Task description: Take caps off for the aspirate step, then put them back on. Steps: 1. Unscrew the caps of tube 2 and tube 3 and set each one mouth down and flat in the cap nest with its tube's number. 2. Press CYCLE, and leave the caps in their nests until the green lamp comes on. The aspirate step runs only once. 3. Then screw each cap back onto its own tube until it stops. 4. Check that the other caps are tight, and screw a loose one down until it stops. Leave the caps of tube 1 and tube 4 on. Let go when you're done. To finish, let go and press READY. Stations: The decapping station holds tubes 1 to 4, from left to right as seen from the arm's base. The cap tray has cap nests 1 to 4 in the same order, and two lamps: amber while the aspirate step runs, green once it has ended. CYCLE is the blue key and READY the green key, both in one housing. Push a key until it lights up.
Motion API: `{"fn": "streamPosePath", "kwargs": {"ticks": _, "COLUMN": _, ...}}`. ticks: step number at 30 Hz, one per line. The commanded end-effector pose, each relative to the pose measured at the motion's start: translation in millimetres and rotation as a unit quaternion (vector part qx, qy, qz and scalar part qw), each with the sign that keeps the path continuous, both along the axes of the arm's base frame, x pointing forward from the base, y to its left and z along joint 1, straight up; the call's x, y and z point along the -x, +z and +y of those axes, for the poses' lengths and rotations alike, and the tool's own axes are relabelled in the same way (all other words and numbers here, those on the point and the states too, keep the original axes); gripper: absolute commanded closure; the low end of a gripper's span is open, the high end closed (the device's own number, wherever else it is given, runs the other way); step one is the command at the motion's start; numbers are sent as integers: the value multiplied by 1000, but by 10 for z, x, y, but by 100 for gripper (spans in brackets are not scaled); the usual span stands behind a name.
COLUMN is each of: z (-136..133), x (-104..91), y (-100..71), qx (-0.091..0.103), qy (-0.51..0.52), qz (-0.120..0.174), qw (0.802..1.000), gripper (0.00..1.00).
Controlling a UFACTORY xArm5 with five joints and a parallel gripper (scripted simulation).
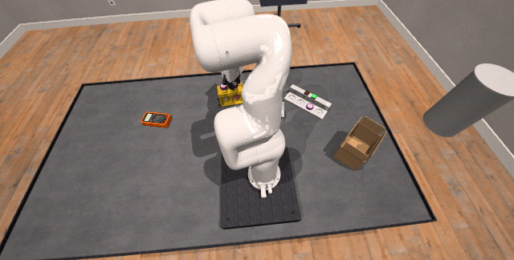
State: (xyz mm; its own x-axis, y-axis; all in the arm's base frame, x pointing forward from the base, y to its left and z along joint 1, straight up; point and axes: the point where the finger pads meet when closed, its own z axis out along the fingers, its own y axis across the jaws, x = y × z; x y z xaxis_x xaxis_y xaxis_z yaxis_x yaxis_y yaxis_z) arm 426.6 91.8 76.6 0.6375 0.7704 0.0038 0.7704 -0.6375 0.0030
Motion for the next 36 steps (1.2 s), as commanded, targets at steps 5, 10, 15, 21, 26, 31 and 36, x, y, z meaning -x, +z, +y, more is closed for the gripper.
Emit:
{"fn": "streamPosePath", "kwargs": {"ticks": 5, "z": 5, "x": -20, "y": 25, "qx": -3, "qy": 42, "qz": -3, "qw": 999, "gripper": 54}}
{"fn": "streamPosePath", "kwargs": {"ticks": 10, "z": 5, "x": -20, "y": 25, "qx": -2, "qy": 166, "qz": -3, "qw": 986, "gripper": 54}}
{"fn": "streamPosePath", "kwargs": {"ticks": 15, "z": 5, "x": -20, "y": 25, "qx": 0, "qy": 322, "qz": -4, "qw": 947, "gripper": 54}}
{"fn": "streamPosePath", "kwargs": {"ticks": 21, "z": 5, "x": -20, "y": 25, "qx": 1, "qy": 488, "qz": -4, "qw": 873, "gripper": 54}}
{"fn": "streamPosePath", "kwargs": {"ticks": 26, "z": 5, "x": -20, "y": 25, "qx": 2, "qy": 583, "qz": -4, "qw": 812, "gripper": 54}}
{"fn": "streamPosePath", "kwargs": {"ticks": 31, "z": 5, "x": -20, "y": 25, "qx": 3, "qy": 703, "qz": -4, "qw": 712, "gripper": 54}}
{"fn": "streamPosePath", "kwargs": {"ticks": 36, "z": 5, "x": -20, "y": 25, "qx": 3, "qy": 707, "qz": -4, "qw": 707, "gripper": 54}}
